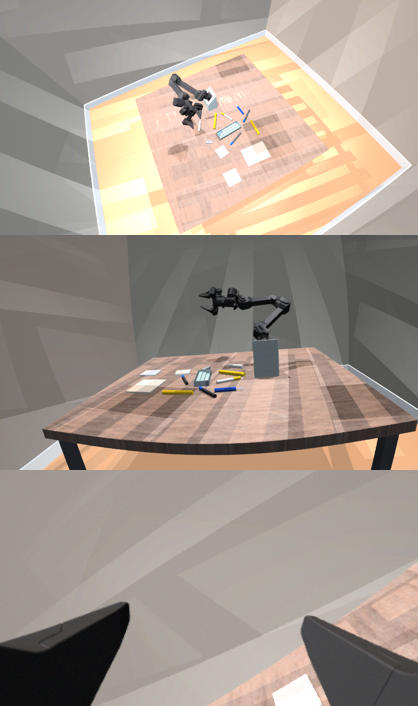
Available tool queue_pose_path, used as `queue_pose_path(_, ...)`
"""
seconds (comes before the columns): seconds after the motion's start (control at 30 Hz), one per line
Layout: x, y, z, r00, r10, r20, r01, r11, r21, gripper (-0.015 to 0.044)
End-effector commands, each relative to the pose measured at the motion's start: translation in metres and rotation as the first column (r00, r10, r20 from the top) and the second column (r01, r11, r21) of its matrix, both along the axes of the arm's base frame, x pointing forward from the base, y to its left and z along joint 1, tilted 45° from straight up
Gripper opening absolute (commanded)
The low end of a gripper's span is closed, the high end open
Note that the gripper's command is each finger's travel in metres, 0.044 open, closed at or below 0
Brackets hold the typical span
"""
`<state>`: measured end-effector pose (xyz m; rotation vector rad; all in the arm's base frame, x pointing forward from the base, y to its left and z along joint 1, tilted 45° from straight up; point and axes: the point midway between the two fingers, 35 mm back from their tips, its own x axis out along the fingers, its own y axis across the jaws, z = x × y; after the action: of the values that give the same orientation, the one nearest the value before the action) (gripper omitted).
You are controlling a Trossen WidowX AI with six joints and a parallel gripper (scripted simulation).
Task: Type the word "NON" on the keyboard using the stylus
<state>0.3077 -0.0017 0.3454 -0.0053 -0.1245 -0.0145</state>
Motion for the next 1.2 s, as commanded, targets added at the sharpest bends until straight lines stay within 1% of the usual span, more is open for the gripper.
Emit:
queue_pose_path(0.0,0.002,0.000,-0.002,1.000,-0.002,-0.010,0.002,1.000,0.003,0.0414)
queue_pose_path(0.07,0.017,0.000,-0.019,0.996,-0.015,-0.091,0.017,1.000,0.021,0.0361)
queue_pose_path(0.23,0.061,0.001,-0.091,0.921,-0.071,-0.384,0.097,0.994,0.048,0.0230)
queue_pose_path(0.4,0.085,0.005,-0.169,0.762,-0.142,-0.631,0.183,0.983,-0.001,0.0099)
queue_pose_path(0.53,0.091,0.009,-0.231,0.595,-0.212,-0.775,0.233,0.969,-0.086,0.0000)
queue_pose_path(0.7,0.084,0.013,-0.303,0.370,-0.312,-0.875,0.255,0.940,-0.228,0.0000)
queue_pose_path(0.83,0.068,0.012,-0.355,0.185,-0.414,-0.891,0.230,0.900,-0.371,0.0000)
queue_pose_path(0.93,0.053,0.009,-0.389,0.054,-0.498,-0.865,0.183,0.857,-0.482,0.0000)
queue_pose_path(1.03,0.034,0.004,-0.420,-0.061,-0.584,-0.810,0.112,0.802,-0.587,0.0000)
queue_pose_path(1.1,0.022,0.001,-0.438,-0.127,-0.640,-0.758,0.054,0.759,-0.649,0.0000)
queue_pose_path(1.17,0.013,-0.002,-0.449,-0.162,-0.675,-0.720,0.013,0.728,-0.685,0.0000)
